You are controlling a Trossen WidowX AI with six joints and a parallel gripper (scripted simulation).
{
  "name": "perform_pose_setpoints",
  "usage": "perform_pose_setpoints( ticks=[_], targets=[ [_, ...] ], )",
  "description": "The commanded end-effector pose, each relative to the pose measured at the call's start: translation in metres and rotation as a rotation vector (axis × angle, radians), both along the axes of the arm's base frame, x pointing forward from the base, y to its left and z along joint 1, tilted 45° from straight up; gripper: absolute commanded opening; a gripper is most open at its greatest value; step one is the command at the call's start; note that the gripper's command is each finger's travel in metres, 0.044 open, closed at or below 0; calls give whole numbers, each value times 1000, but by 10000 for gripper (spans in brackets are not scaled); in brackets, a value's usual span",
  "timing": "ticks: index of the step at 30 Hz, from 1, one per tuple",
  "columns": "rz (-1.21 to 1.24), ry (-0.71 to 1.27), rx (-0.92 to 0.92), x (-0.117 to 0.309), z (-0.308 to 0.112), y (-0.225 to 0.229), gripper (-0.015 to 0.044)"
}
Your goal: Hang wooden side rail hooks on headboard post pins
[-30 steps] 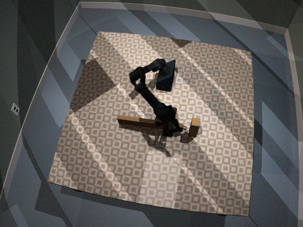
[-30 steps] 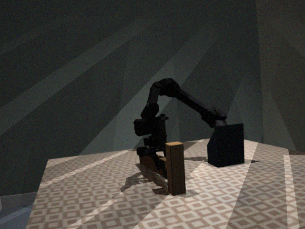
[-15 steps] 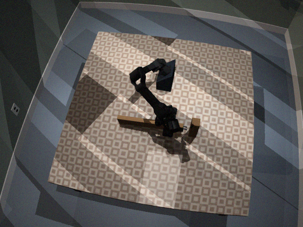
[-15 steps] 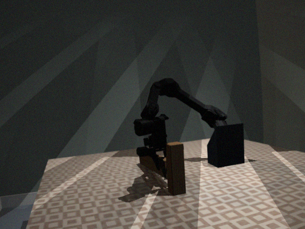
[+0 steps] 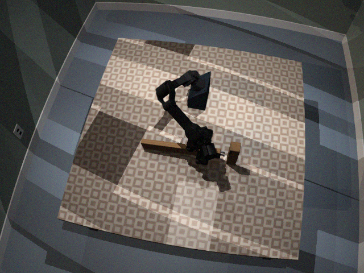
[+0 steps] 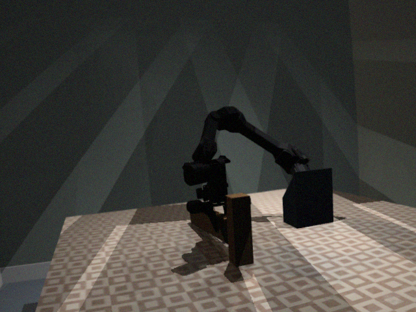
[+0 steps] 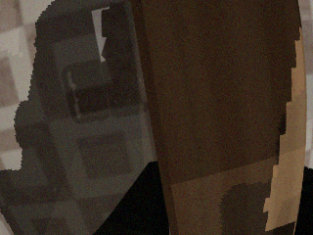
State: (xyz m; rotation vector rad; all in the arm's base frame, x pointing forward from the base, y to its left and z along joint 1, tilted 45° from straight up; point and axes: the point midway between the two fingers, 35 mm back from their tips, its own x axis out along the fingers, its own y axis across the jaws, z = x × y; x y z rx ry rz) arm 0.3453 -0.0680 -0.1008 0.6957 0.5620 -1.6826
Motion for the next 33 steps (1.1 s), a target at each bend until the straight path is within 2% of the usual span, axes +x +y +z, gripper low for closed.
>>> perform_pose_setpoints(
  ticks=[1,33],
  targets=[
    [9,-14,5,5,1,6,0],
    [9,-14,5,5,-2,8,0]
  ],
)
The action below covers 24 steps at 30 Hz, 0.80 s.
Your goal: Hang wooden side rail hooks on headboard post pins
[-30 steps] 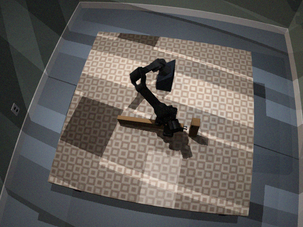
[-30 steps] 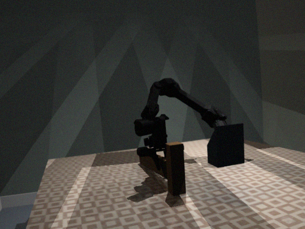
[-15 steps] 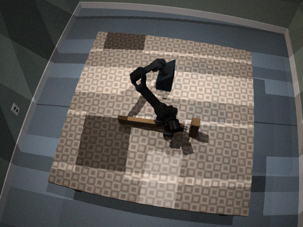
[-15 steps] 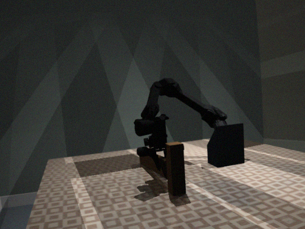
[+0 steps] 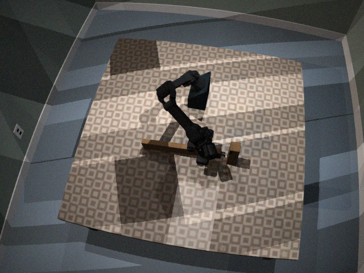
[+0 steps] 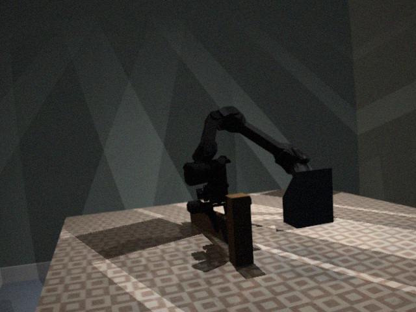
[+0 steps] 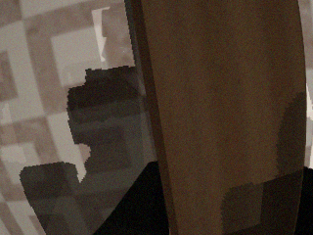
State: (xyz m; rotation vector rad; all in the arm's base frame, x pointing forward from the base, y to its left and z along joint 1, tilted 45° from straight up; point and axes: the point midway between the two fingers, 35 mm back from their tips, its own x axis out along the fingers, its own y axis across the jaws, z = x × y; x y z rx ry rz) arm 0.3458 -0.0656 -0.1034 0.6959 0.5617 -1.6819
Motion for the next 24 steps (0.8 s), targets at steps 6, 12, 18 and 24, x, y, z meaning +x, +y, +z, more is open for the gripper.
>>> perform_pose_setpoints(
  ticks=[6,12,18,24],
  targets=[
    [8,-13,5,5,1,6,0],
    [8,-13,5,4,1,7,0],
    [8,-13,5,4,0,7,0],
    [8,-13,5,4,-1,7,0]
  ],
)
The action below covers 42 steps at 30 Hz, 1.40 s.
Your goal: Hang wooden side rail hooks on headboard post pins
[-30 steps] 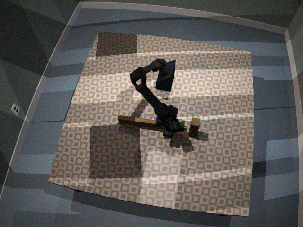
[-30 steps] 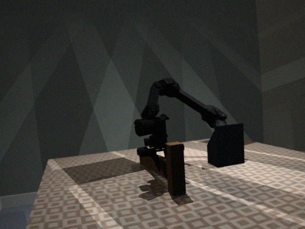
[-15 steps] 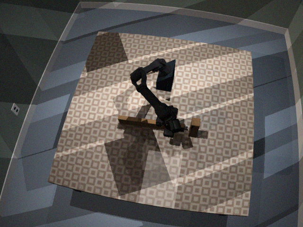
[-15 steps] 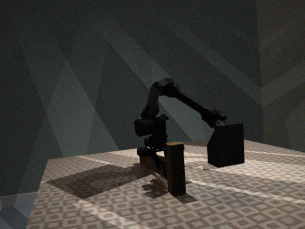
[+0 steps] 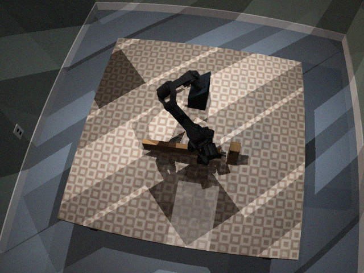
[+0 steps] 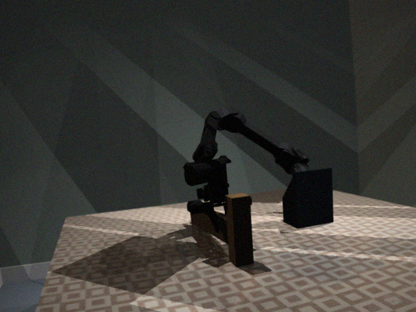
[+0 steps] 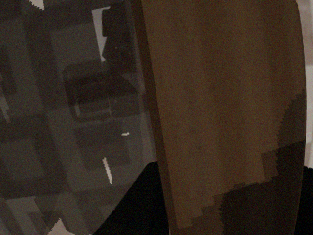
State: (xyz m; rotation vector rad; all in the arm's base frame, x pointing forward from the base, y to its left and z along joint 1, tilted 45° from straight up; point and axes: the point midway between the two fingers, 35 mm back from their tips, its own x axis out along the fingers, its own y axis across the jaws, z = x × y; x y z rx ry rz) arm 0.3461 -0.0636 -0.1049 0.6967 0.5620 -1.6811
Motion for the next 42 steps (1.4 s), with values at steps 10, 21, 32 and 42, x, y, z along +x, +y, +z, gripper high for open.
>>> perform_pose_setpoints(
  ticks=[10,21,32,42],
  targets=[
    [8,-13,5,5,0,6,0],
    [8,-13,5,4,0,8,0],
    [8,-13,5,5,-2,8,0],
    [8,-13,5,5,-2,9,0]
  ],
)
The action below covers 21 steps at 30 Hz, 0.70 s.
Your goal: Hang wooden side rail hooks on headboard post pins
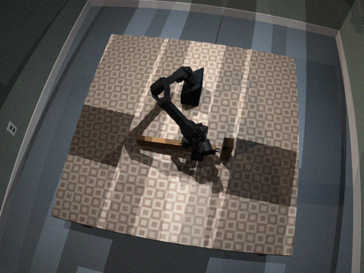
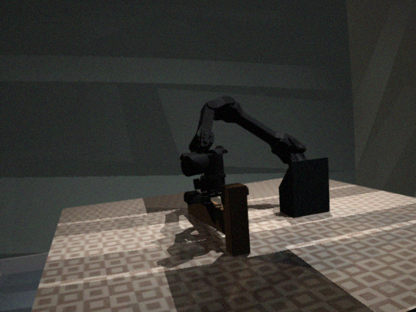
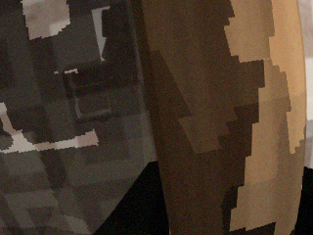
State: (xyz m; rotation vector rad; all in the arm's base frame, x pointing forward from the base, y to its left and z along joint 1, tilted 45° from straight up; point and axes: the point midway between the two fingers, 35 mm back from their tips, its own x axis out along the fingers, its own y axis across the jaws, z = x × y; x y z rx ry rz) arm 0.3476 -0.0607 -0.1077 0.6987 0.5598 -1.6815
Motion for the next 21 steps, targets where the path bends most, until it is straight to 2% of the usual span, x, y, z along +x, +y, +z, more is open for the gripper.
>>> perform_pose_setpoints(
  ticks=[1,21],
  targets=[
    [9,-11,5,4,1,7,0],
    [9,-11,5,4,-1,7,0]
  ],
)
